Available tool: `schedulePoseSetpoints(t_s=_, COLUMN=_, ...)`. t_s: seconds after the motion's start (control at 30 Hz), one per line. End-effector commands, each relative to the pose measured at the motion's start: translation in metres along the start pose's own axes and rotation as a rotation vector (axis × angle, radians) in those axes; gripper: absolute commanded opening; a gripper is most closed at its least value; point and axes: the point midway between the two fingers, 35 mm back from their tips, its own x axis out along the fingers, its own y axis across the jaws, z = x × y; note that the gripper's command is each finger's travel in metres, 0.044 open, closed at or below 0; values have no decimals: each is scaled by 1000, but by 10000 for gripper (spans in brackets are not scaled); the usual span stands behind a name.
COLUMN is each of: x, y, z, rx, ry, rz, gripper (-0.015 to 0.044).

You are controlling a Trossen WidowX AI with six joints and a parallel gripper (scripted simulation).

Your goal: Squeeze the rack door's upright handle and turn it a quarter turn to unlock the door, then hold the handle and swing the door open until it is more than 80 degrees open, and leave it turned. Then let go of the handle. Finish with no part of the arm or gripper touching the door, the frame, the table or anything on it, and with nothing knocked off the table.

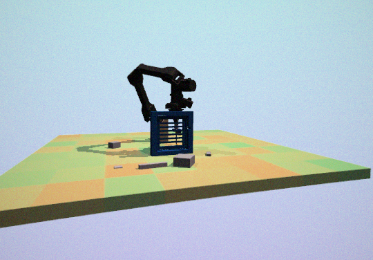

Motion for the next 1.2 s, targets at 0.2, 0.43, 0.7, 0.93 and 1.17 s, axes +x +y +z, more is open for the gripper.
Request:
schedulePoseSetpoints(t_s=0.2, x=0, y=0, z=1, rx=-476, ry=-4, rz=-1, gripper=20)
schedulePoseSetpoints(t_s=0.43, x=0, y=0, z=1, rx=-821, ry=-4, rz=-2, gripper=20)
schedulePoseSetpoints(t_s=0.7, x=0, y=0, z=1, rx=-943, ry=-4, rz=-2, gripper=20)
schedulePoseSetpoints(t_s=0.93, x=0, y=0, z=1, rx=-943, ry=-4, rz=-2, gripper=125)
schedulePoseSetpoints(t_s=1.17, x=0, y=0, z=1, rx=-943, ry=-4, rz=-2, gripper=292)
